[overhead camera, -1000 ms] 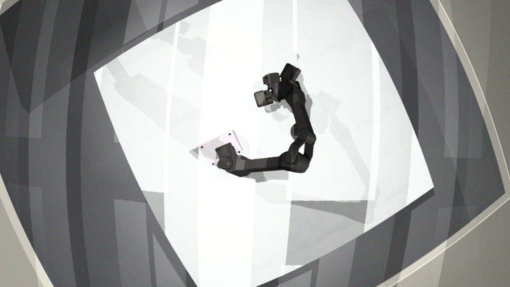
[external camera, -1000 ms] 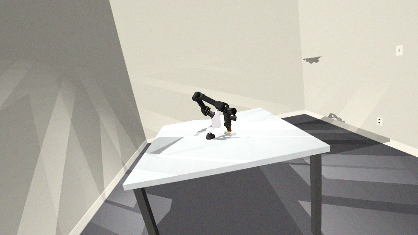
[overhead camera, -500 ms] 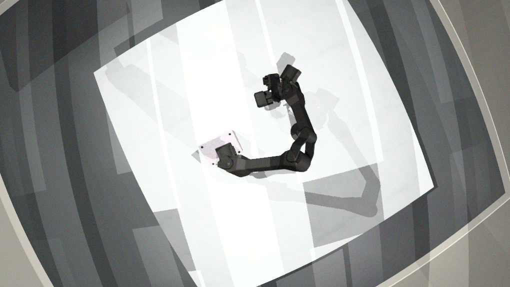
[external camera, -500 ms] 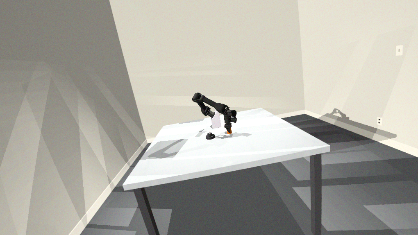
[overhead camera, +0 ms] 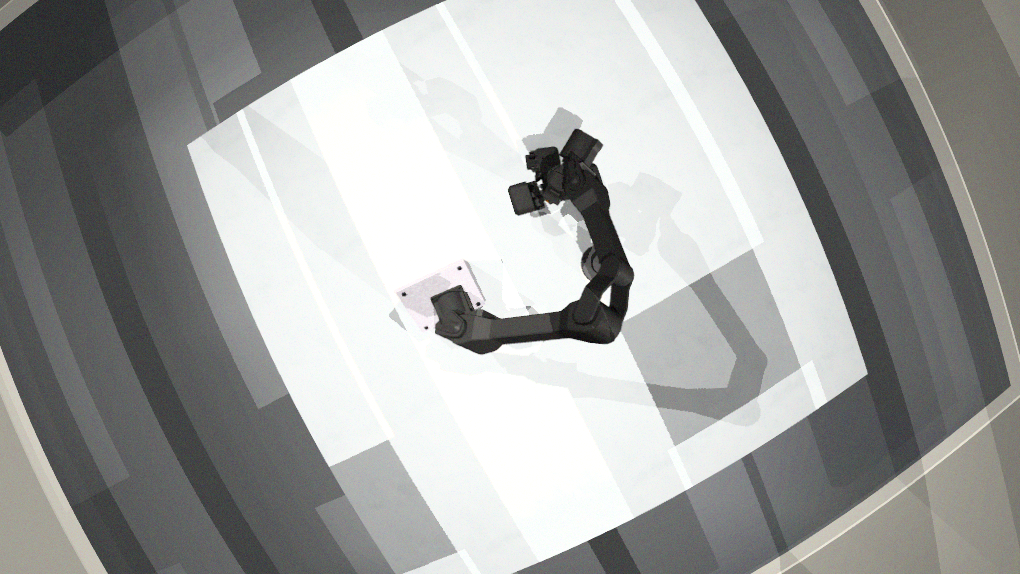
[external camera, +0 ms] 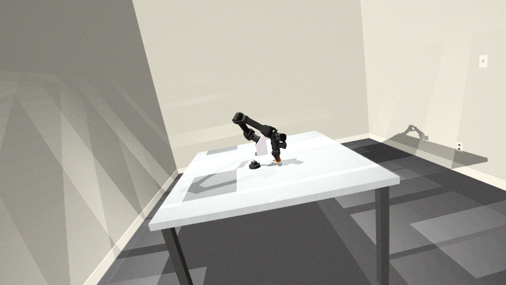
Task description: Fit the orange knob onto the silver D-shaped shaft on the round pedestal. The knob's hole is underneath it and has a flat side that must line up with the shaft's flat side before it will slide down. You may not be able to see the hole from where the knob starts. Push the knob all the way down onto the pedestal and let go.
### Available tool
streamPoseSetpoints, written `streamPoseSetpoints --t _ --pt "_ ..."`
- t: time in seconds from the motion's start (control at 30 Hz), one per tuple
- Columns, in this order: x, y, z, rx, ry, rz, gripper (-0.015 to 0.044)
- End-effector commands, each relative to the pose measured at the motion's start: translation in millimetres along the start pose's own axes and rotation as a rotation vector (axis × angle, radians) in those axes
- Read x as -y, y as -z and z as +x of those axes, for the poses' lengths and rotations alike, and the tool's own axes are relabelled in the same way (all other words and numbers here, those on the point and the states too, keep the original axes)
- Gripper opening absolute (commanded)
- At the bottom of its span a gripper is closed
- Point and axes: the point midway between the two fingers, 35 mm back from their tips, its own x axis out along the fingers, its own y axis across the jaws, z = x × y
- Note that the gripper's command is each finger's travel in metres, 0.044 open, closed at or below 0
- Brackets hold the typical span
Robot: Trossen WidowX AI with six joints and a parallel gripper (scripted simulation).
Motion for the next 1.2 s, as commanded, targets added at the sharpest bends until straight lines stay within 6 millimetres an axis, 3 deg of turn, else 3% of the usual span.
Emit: streamPoseSetpoints --t 0.0,0.07,0.2,0.27,0.47,0.57,1.17 --pt "0.0 -0.1 -0.2 0.000 -0.001 0.001 0.0240" --pt "1.0 -1.0 -10.2 0.002 0.000 0.000 0.0292" --pt "0.6 -1.7 -70.8 0.003 0.004 -0.005 0.0398" --pt "-0.5 -0.9 -81.6 0.002 0.004 -0.005 0.0440" --pt "-0.5 -1.3 -80.4 0.002 0.004 -0.005 0.0440" --pt "-0.5 -0.8 -67.7 0.001 0.004 -0.005 0.0440" --pt "1.1 -1.8 -42.6 0.002 0.005 -0.006 0.0440"
